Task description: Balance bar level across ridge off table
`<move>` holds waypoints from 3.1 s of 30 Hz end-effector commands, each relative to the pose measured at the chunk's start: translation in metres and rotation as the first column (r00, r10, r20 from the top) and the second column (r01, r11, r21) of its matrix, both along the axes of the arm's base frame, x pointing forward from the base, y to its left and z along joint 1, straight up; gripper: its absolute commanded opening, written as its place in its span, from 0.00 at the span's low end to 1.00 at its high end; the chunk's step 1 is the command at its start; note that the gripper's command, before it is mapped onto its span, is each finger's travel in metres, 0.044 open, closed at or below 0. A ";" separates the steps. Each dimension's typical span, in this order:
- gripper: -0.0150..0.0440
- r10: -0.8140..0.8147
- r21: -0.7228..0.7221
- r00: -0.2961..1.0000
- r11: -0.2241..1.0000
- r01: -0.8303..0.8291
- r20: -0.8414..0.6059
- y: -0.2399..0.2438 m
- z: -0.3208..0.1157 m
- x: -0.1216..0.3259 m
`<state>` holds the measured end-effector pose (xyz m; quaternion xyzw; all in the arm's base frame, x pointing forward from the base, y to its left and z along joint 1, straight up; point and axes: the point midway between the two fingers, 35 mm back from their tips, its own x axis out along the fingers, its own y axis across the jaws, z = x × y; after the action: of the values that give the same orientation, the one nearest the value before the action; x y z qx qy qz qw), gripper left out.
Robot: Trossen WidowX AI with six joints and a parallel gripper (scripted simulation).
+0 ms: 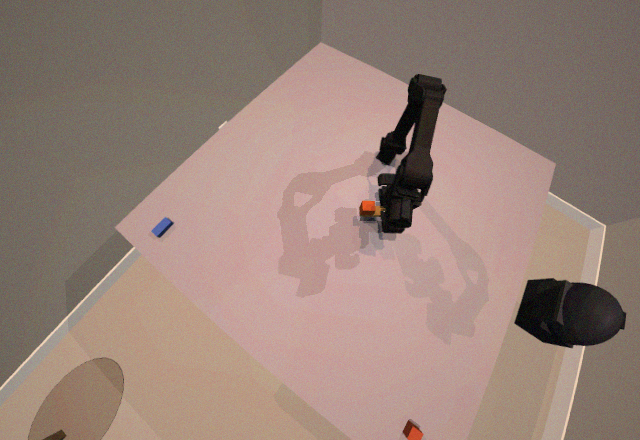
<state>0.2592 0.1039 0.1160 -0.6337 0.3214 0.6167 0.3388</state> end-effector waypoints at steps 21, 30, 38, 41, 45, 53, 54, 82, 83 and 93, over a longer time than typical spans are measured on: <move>0.25 -0.004 0.001 1.000 1.000 0.004 -0.005 -0.001 -0.013 -0.001; 0.25 -0.004 0.001 1.000 1.000 0.004 -0.005 -0.001 -0.014 -0.001; 0.25 -0.004 0.001 1.000 1.000 0.004 -0.005 -0.001 -0.014 -0.001; 0.25 -0.004 0.001 1.000 1.000 0.004 -0.005 -0.001 -0.014 -0.001; 0.25 -0.004 0.001 1.000 1.000 0.004 -0.005 -0.001 -0.015 -0.001; 0.25 -0.004 0.001 1.000 1.000 0.004 -0.005 -0.001 -0.015 -0.001; 0.25 -0.004 0.001 1.000 1.000 0.004 -0.005 -0.001 -0.016 -0.001; 0.25 -0.004 0.001 1.000 1.000 0.004 -0.005 -0.001 -0.018 -0.001; 0.25 -0.004 0.001 1.000 1.000 0.004 -0.005 -0.001 -0.018 -0.001; 0.25 -0.004 0.001 1.000 1.000 0.004 -0.005 -0.001 -0.019 -0.001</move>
<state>0.2587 0.1027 0.0977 -0.6321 0.3236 0.6173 0.3385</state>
